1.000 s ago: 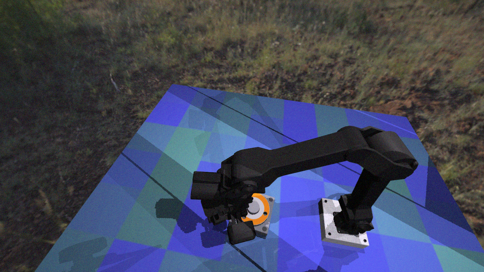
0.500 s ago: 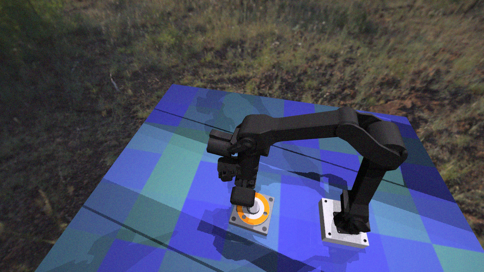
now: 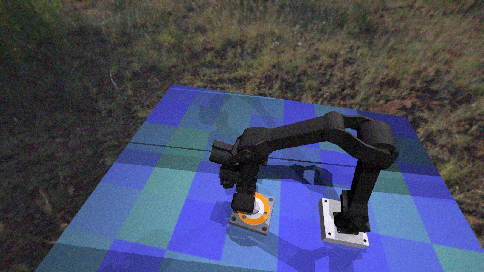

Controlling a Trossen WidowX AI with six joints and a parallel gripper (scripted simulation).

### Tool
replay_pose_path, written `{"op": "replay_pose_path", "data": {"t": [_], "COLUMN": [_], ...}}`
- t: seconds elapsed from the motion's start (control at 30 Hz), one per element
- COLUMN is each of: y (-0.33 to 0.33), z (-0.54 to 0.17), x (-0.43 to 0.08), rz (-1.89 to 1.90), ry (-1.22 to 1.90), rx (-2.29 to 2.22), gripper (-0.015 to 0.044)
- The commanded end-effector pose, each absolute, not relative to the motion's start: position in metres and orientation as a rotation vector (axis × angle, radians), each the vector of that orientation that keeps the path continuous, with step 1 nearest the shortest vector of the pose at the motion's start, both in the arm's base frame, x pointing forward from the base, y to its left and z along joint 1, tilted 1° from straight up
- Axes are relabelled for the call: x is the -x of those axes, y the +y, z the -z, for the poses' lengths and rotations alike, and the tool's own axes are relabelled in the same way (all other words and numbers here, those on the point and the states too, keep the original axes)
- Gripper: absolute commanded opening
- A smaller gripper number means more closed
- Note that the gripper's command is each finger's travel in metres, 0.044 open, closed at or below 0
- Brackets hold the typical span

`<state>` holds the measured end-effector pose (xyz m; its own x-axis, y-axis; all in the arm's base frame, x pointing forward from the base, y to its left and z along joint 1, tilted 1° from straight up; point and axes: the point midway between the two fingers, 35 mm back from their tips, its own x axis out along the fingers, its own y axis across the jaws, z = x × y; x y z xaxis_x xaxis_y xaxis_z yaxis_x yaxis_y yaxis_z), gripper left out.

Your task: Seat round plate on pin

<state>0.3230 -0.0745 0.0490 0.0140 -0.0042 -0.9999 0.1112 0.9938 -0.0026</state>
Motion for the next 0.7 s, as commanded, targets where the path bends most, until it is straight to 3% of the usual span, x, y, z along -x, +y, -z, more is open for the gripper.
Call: {"op": "replay_pose_path", "data": {"t": [0.0,0.67], "y": [-0.076,-0.083], "z": [-0.047,-0.046], "x": [-0.322,-0.302], "rz": [0.089,0.090], "ry": [1.549,1.551], "rx": [-0.087,-0.086], "gripper": [0.0000,0.0000]}}
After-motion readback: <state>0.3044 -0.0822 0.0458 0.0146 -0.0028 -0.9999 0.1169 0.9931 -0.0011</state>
